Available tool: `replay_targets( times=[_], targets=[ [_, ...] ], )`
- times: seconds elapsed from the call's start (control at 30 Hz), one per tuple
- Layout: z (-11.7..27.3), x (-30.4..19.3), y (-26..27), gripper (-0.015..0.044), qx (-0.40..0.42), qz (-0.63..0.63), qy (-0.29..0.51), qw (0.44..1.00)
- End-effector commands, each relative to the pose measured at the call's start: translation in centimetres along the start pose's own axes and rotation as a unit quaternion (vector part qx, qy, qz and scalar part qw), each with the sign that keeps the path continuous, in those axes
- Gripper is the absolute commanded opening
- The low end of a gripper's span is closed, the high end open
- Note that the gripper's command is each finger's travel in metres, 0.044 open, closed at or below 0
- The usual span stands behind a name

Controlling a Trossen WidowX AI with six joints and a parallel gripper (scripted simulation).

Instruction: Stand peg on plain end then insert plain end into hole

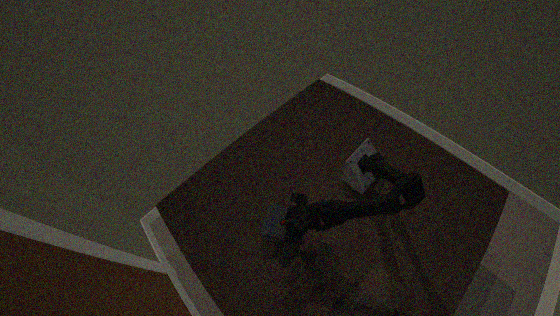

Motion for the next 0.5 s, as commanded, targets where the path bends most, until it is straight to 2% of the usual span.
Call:
replay_targets(
  times=[0.0, 0.47],
  targets=[
    [-0.3, -0.1, 0.02, 0.0, 0.001, -0.003, 0.003, 1.0],
    [-0.58, -0.02, 0.04, 0.0, 0.0, 0.0, -0.001, 1.0]
  ],
)
Point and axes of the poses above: the point midway between the two fingers, 35 mm back from their tips, its own z axis back along the fingers, its own y axis across the jaws, x = y × z, the point moved 2 cm from there along z, back along the fingers, and after that the axes turned 6 degrees about -z, right-handed, at the moved point
